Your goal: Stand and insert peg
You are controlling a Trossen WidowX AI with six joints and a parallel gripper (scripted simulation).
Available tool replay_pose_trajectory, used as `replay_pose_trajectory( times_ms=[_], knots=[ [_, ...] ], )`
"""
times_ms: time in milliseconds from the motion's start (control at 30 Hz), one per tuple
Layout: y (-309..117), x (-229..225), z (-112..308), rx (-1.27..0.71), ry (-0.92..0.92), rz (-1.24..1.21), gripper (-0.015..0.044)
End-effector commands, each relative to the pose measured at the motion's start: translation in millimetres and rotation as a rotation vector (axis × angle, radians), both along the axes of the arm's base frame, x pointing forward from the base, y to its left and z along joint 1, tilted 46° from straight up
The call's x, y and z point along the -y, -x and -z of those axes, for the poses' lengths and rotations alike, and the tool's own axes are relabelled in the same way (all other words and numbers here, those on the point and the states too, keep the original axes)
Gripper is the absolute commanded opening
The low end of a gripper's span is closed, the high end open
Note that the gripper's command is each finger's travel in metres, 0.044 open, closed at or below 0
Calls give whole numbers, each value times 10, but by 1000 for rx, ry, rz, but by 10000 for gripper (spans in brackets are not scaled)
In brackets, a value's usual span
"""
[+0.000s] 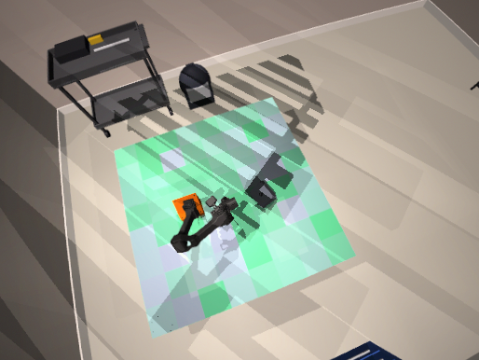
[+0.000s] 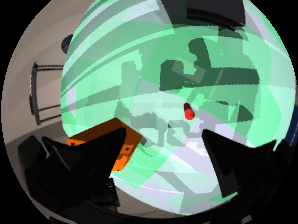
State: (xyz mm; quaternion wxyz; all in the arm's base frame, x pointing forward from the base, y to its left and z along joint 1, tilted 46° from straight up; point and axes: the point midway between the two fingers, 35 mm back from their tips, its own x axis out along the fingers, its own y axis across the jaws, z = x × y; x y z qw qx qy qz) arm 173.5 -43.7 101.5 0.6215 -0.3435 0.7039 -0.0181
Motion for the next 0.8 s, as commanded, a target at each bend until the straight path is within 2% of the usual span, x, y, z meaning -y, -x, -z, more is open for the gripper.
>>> replay_pose_trajectory(
  times_ms=[0,167,767],
  knots=[
    [-107,7,-66,3,132,-13,440],
    [-225,-19,-127,20,266,-47,440],
    [-239,82,-32,-35,274,-119,440]
  ],
)
